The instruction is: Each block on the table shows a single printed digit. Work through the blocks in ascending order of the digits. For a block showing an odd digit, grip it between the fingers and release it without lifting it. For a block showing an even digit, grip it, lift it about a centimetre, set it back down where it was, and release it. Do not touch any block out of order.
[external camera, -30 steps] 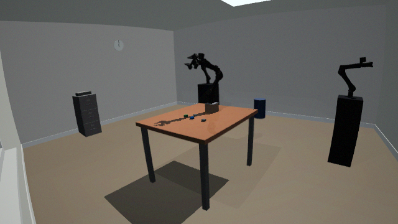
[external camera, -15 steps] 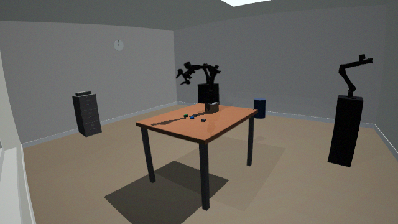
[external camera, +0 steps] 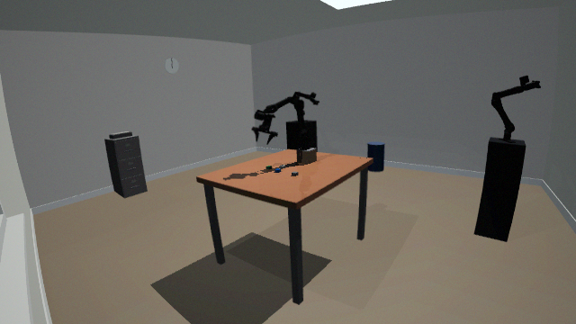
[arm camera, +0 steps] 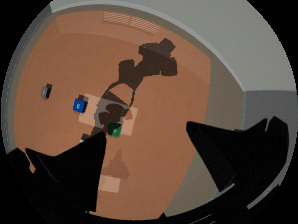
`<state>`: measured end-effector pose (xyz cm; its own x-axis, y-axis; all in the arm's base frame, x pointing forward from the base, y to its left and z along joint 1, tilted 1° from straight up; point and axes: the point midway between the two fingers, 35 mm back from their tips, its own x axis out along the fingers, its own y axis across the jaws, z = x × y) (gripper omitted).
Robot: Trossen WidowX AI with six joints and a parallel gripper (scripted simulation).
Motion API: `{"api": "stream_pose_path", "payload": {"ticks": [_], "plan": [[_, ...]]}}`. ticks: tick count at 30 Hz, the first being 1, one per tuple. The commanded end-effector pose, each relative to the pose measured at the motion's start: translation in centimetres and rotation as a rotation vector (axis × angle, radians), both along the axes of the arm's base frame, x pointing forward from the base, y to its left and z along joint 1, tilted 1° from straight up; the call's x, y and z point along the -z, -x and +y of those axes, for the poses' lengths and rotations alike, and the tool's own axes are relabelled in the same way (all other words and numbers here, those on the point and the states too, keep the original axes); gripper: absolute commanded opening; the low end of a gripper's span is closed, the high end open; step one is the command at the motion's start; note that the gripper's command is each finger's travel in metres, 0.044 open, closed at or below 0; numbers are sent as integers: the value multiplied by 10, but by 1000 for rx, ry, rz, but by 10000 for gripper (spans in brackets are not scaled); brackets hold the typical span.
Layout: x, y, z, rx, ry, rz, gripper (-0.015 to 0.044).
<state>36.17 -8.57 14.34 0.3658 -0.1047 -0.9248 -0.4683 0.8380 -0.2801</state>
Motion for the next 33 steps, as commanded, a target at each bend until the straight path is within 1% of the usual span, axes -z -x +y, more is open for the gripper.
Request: {"api": "stream_pose_path", "payload": {"ticks": [1,31,33], "plan": [[70,28,3,405,-174,290,400],[73,29,3,422,-178,303,400],[72,34,10,422,-179,304,400]]}}
